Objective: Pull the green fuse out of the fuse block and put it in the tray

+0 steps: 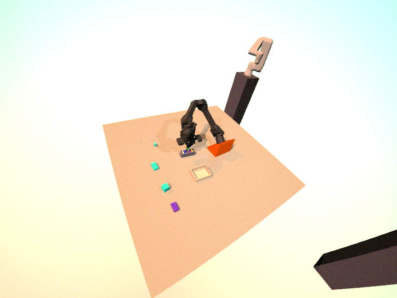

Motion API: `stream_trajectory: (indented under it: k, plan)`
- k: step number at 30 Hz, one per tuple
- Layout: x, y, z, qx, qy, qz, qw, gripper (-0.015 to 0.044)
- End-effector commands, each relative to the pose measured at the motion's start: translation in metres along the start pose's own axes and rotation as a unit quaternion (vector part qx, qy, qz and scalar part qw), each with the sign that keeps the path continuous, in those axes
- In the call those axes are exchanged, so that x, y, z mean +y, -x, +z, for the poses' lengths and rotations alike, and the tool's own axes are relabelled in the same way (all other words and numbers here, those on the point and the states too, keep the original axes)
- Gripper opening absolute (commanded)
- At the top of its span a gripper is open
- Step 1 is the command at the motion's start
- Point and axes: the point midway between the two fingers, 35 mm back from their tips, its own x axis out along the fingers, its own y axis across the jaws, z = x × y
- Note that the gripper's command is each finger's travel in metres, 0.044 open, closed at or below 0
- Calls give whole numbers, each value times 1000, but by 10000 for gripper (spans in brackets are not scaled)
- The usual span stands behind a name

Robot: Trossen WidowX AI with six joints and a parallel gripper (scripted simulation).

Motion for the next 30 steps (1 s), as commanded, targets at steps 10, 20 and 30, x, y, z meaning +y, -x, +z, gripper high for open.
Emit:
stream_trajectory:
  k: [10,20,30]
  plan:
    - [0,18,-2,3,-3,0,1000,0]
    - [7,24,-52,9,-2,0,1000,0]
    - [5,27,-108,12,-2,0,1000,0]
